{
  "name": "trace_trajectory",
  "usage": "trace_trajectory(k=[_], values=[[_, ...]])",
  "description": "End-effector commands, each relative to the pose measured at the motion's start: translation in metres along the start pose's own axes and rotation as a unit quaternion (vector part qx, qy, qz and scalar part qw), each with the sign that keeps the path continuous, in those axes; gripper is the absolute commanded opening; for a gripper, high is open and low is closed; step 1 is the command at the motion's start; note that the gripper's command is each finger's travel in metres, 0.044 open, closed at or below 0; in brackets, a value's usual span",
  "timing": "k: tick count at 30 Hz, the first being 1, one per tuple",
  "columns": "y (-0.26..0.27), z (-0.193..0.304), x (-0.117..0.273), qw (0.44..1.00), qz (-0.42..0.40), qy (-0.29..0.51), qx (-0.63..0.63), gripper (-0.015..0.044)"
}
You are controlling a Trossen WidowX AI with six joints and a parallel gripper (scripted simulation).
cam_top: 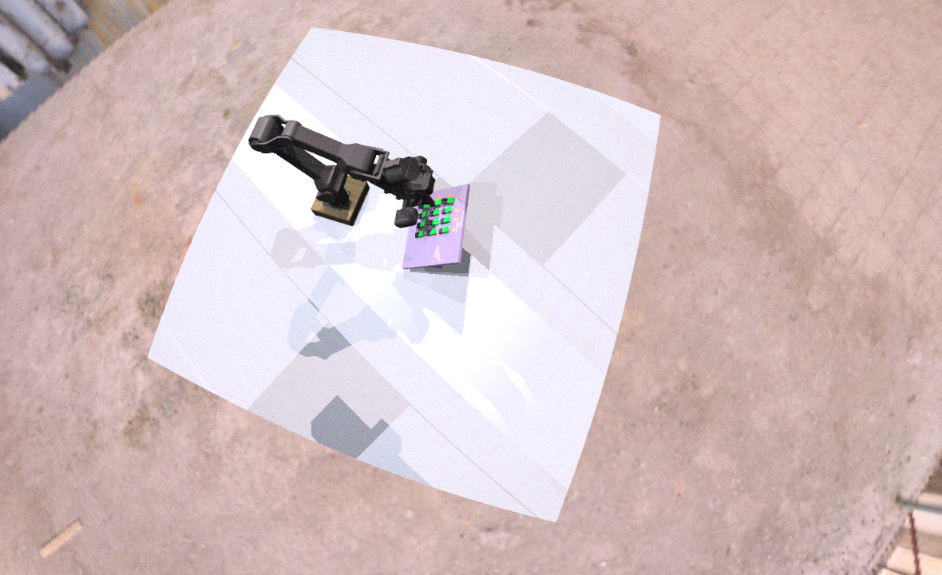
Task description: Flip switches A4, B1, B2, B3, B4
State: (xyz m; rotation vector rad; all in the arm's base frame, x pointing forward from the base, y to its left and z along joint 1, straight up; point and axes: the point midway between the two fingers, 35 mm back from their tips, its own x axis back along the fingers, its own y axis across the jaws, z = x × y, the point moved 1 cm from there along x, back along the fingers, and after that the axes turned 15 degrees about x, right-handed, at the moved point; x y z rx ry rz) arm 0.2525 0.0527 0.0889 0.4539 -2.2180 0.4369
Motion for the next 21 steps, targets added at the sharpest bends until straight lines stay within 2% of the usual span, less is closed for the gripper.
trace_trajectory(k=[1, 3, 8, 14, 21], values=[[0.0, 0.001, -0.001, 1.0, 0.002, 0.001, -0.002, 0.0], [-0.001, -0.001, 0.008, 1.0, 0.0, 0.002, 0.0, 0.0], [-0.001, -0.002, 0.062, 1.0, -0.002, 0.015, -0.002, 0.0], [-0.002, -0.003, 0.064, 1.0, -0.002, 0.015, -0.002, 0.0], [-0.032, -0.013, 0.064, 1.0, 0.0, 0.015, -0.001, 0.0]])
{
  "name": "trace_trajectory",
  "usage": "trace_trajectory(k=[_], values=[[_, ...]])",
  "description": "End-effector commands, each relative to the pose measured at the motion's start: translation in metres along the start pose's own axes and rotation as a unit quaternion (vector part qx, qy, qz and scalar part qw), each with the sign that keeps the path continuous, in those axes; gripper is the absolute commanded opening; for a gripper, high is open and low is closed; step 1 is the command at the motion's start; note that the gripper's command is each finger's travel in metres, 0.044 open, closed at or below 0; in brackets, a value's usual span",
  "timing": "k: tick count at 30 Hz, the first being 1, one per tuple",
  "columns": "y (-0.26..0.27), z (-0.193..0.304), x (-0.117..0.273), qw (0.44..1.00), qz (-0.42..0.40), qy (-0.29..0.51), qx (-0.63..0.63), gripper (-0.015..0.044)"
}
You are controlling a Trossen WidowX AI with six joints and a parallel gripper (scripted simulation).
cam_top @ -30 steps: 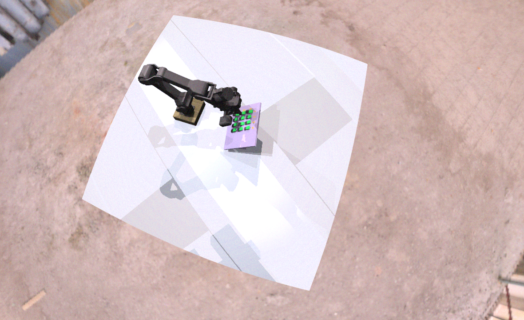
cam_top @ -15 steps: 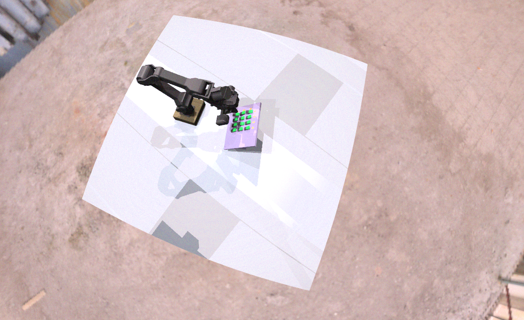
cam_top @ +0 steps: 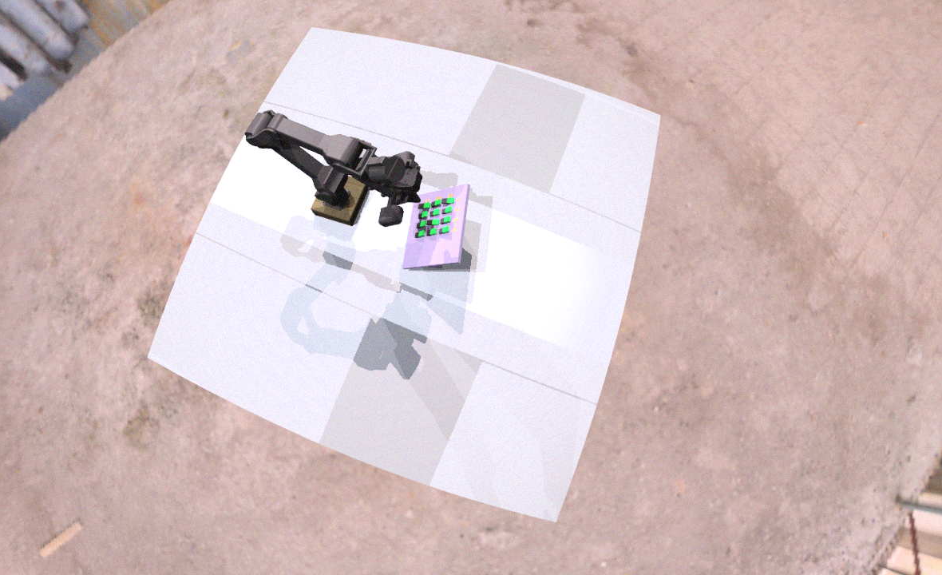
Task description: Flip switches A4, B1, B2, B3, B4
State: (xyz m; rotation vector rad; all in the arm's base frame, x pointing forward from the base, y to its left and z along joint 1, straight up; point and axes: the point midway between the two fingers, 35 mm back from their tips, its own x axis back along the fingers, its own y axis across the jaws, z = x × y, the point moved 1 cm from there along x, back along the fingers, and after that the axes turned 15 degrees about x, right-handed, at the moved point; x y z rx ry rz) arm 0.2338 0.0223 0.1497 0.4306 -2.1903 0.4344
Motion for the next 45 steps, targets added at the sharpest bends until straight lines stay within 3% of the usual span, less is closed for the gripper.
trace_trajectory(k=[1, 5, 13, 45], values=[[-0.005, -0.002, -0.002, 1.0, -0.004, -0.001, 0.004, 0.0], [-0.005, -0.003, -0.033, 1.0, -0.007, 0.01, 0.004, 0.0], [-0.004, -0.003, -0.044, 1.0, -0.007, 0.01, 0.004, 0.0], [-0.004, -0.004, -0.059, 1.0, -0.007, 0.01, 0.004, 0.0]])
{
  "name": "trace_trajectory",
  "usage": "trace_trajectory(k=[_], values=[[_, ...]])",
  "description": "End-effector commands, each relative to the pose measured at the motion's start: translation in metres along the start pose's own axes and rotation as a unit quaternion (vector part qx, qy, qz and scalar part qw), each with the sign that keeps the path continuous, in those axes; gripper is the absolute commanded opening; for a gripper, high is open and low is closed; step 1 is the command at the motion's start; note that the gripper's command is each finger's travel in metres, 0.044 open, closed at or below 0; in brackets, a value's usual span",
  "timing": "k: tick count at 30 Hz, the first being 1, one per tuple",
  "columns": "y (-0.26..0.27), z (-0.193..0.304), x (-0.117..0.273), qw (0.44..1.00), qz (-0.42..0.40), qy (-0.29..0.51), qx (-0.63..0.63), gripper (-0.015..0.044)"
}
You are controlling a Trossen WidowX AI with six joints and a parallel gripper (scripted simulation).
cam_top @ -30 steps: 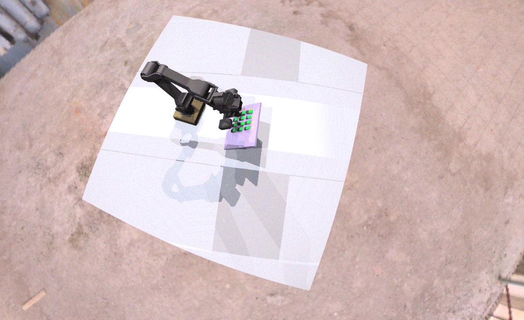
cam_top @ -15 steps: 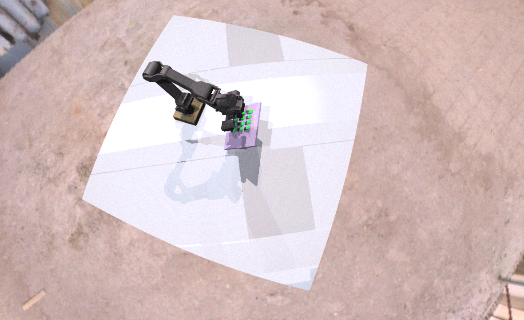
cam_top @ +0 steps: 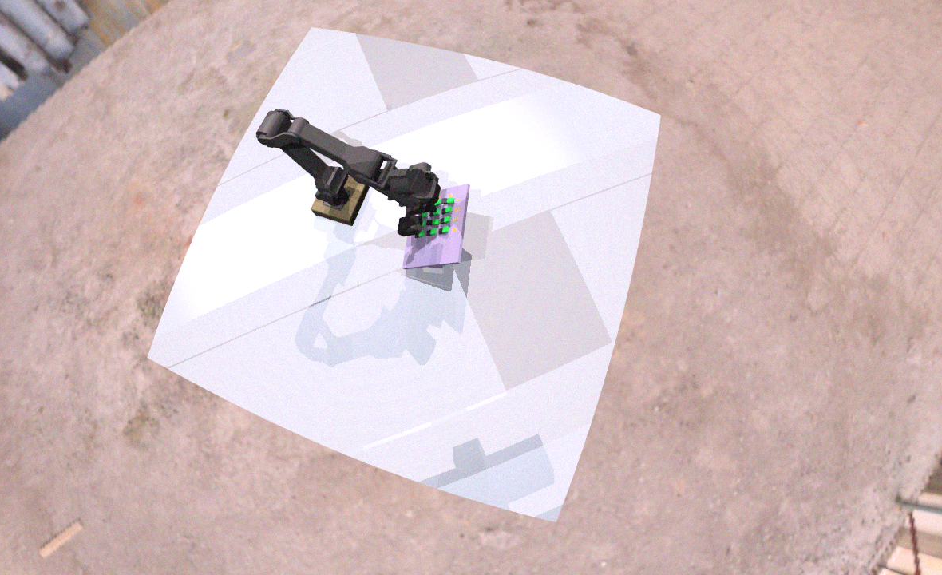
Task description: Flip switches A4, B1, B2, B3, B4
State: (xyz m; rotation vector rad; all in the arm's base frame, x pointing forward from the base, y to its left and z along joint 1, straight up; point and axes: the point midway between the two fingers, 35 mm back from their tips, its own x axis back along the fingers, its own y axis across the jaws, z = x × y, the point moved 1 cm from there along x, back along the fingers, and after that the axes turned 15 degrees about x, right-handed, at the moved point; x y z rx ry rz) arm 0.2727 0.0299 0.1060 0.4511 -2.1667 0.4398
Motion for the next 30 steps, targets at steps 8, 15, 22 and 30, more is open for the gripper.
trace_trajectory(k=[8, 15, 22, 30], values=[[-0.0005, 0.0004, -0.0015, 1.0, 0.002, 0.001, -0.002, 0.0], [-0.0005, 0.0004, -0.0024, 1.0, 0.002, 0.001, -0.002, 0.0], [-0.0005, 0.0004, -0.0033, 1.0, 0.002, 0.001, -0.002, 0.0], [-0.0005, 0.0003, -0.0044, 1.0, 0.002, 0.001, -0.002, 0.0]])
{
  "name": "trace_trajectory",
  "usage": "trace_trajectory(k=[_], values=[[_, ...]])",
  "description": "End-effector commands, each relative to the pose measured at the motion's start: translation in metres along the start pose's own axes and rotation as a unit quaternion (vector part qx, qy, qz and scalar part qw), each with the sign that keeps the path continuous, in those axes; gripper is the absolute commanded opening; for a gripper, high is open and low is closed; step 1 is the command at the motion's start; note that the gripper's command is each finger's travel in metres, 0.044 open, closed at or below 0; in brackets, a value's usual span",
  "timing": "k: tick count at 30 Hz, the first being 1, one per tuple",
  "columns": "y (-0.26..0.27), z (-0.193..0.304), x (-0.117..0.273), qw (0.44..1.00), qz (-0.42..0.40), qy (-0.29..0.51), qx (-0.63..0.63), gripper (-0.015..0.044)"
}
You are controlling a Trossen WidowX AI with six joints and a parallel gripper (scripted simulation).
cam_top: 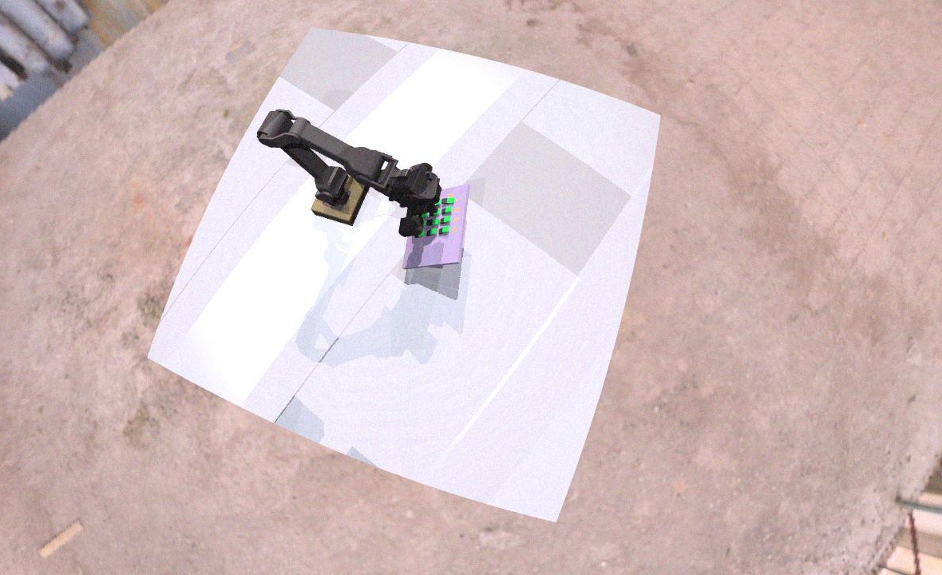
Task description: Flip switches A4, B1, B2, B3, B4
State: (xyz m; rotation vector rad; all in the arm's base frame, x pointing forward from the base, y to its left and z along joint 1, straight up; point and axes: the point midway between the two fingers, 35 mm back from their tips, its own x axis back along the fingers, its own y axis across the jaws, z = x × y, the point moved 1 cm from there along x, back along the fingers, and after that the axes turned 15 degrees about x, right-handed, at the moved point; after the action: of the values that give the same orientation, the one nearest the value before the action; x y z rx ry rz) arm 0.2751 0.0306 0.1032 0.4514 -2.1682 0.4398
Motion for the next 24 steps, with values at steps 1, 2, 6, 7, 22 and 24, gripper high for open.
trace_trajectory(k=[1, 2, 6, 7, 22, 24], values=[[0.0, 0.001, -0.001, 1.0, 0.002, 0.002, -0.002, 0.0], [0.0, 0.001, -0.001, 1.0, 0.002, 0.002, -0.002, 0.0], [0.0, 0.001, -0.002, 1.0, 0.002, 0.002, -0.002, 0.0], [0.0, 0.001, -0.002, 1.0, 0.002, 0.002, -0.002, 0.0], [0.0, 0.003, 0.062, 1.0, 0.005, -0.009, -0.002, 0.0], [0.0, 0.003, 0.062, 1.0, 0.005, -0.009, -0.002, 0.0]])
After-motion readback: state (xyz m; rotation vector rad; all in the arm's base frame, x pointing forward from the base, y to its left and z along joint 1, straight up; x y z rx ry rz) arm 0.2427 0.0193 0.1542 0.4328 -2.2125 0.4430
